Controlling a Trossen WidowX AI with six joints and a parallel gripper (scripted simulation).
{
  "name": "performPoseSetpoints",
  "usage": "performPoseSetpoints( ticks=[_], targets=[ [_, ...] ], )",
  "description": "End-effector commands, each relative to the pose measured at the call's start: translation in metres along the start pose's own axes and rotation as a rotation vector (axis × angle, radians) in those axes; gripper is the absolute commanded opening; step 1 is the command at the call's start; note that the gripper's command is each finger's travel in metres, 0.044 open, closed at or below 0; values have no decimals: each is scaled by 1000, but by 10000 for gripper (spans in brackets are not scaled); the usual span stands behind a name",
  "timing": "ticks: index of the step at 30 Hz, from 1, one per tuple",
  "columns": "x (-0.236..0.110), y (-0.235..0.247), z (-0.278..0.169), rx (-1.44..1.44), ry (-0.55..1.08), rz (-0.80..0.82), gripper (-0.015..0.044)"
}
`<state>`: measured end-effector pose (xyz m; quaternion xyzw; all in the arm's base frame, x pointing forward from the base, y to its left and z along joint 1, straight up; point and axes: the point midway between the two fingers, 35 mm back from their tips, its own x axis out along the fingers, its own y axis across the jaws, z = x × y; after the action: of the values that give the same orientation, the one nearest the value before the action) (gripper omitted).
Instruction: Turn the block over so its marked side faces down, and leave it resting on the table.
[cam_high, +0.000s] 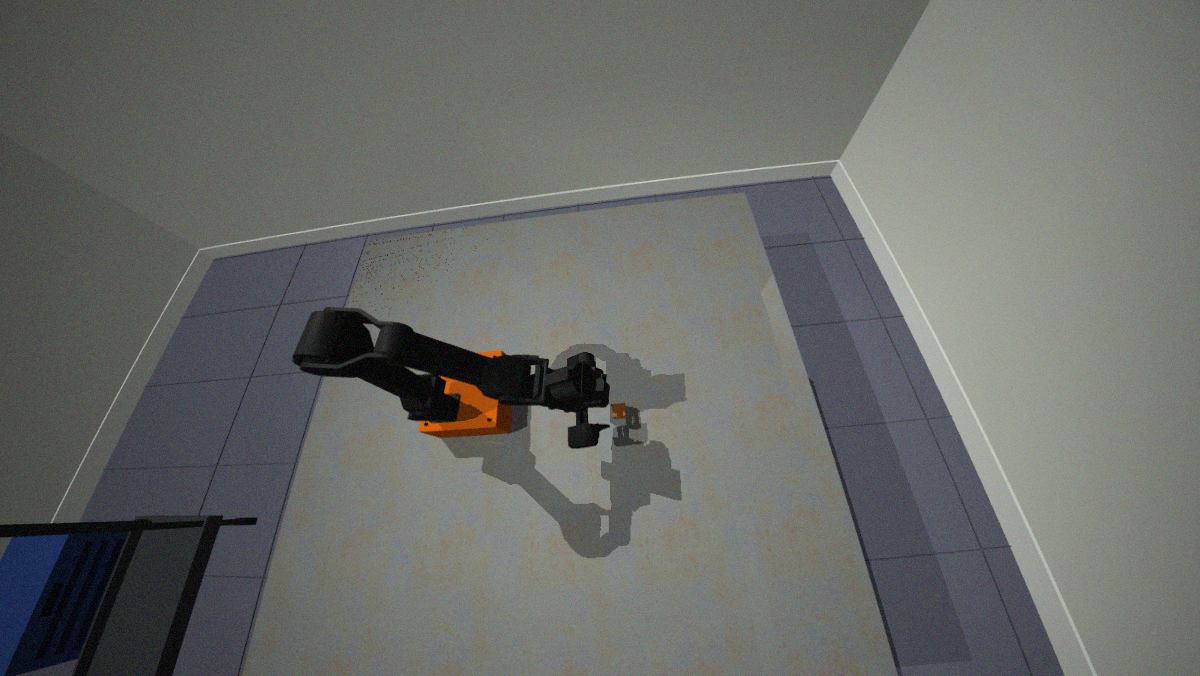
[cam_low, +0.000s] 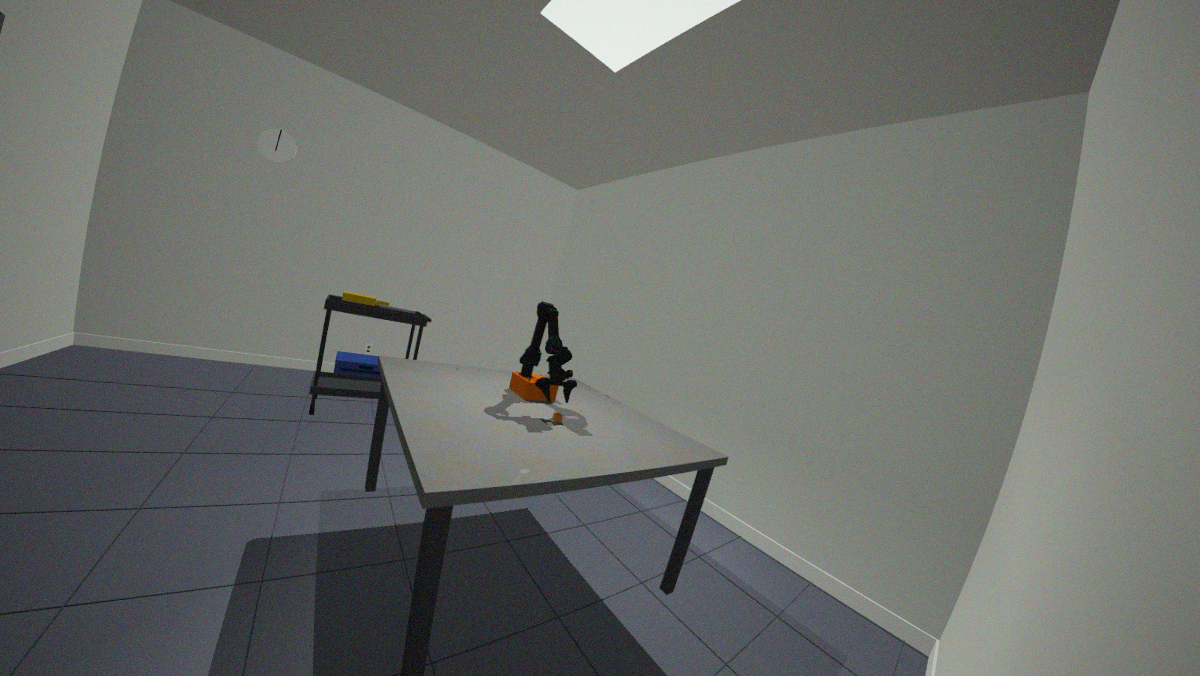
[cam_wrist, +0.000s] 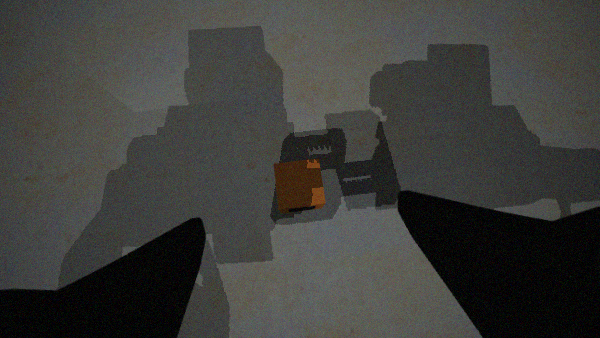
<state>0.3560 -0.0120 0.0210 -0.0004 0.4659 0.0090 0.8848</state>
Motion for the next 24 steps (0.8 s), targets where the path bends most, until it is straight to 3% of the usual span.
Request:
performPoseSetpoints(
  ticks=[1, 19, 24],
  targets=[
    [-6, -1, 2, -4, 20, -5, 440],
    [0, -2, 51, -2, 548, -6, 440],
    [-2, -2, 51, -2, 568, -6, 440]
  ],
)
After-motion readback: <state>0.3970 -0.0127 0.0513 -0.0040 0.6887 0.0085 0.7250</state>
